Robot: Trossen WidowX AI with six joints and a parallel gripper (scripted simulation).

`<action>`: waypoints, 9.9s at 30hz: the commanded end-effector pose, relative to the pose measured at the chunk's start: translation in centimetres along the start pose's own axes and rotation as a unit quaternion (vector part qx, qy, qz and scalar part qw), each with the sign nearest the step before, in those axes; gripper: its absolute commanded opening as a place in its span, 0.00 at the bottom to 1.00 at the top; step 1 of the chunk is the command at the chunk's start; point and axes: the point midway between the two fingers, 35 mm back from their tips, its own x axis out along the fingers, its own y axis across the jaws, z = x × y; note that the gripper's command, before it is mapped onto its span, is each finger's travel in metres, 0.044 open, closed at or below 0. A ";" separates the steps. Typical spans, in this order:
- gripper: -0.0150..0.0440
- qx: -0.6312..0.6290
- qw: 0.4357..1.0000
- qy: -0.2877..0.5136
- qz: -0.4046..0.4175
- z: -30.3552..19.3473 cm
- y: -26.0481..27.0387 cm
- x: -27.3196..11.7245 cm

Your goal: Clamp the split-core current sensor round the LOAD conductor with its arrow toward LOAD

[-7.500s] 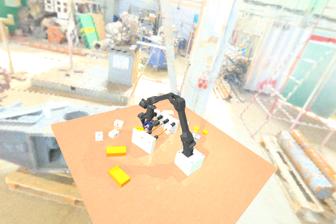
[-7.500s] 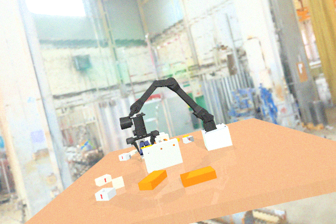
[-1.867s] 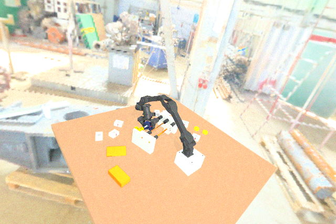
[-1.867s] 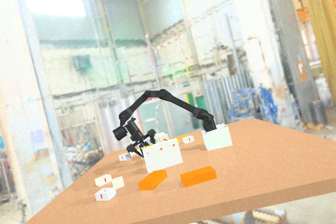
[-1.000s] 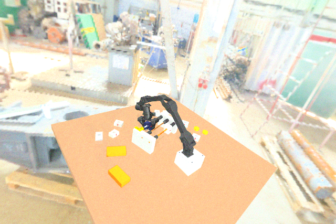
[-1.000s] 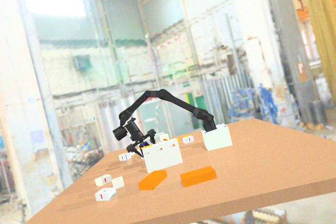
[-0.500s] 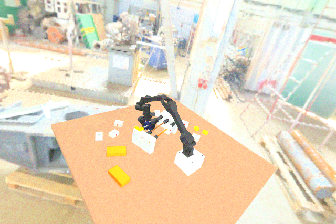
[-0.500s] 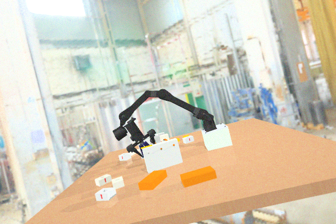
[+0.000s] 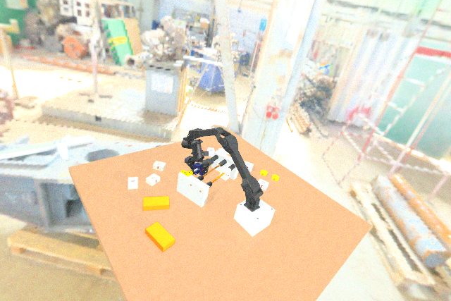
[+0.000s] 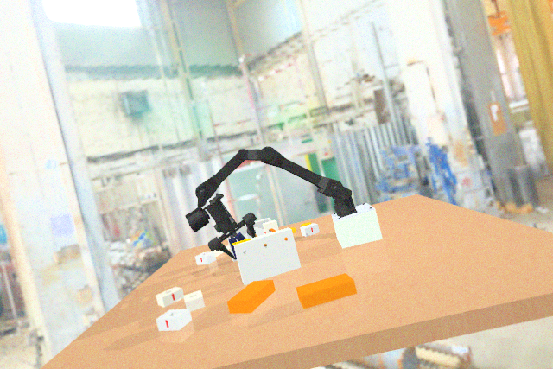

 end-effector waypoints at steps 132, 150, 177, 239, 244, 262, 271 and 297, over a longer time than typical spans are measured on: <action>1.00 0.001 1.000 -0.002 -0.010 0.1 -0.6 -0.2; 0.87 0.000 1.000 0.000 0.000 0.0 0.0 0.0; 0.47 0.000 1.000 0.000 0.015 0.0 0.1 0.0; 0.43 0.003 0.971 -0.001 0.237 0.0 0.7 0.9; 0.65 0.003 0.971 -0.001 0.237 0.0 0.7 0.9; 0.69 0.003 0.971 -0.001 0.237 0.0 0.7 0.9; 0.69 0.003 0.971 -0.001 0.237 0.0 0.7 0.9; 1.00 0.003 0.975 -0.001 0.223 0.1 0.3 -2.1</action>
